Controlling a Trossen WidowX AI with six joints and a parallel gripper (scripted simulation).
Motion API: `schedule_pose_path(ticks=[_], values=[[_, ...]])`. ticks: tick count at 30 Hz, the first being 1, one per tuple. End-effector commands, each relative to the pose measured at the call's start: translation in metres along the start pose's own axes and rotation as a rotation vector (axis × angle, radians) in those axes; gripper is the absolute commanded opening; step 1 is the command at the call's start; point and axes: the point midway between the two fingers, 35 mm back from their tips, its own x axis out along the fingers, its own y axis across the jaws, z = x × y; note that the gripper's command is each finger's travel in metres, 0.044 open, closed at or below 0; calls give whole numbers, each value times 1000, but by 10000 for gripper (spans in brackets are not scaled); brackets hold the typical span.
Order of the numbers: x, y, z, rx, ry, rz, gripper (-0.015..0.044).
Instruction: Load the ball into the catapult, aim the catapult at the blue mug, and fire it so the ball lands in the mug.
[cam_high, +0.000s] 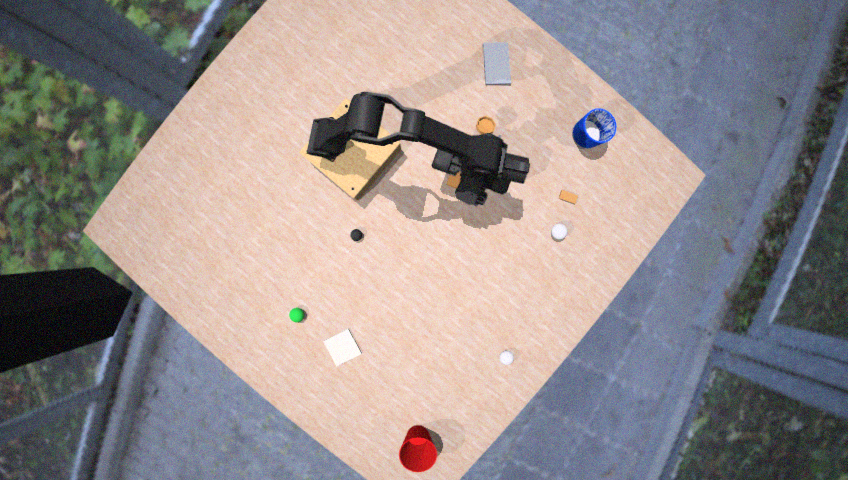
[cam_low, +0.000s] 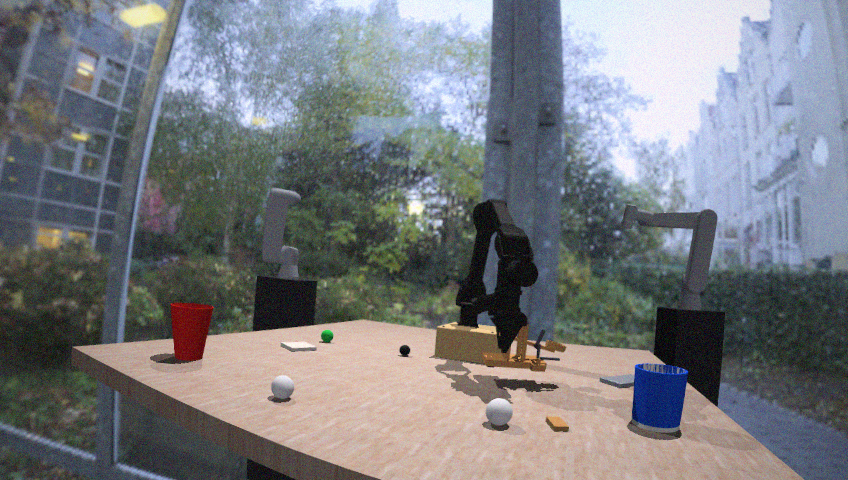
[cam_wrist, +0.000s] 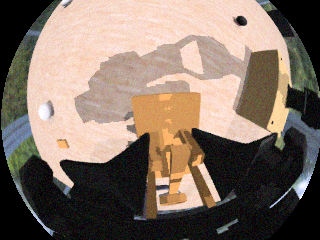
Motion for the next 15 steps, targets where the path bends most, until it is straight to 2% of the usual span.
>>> schedule_pose_path(ticks=[1,4,15], values=[[-7,0,-59,-135,17,19,0],[-7,-1,-79,-185,18,19,0],[-6,2,-80,-188,19,20,0]])
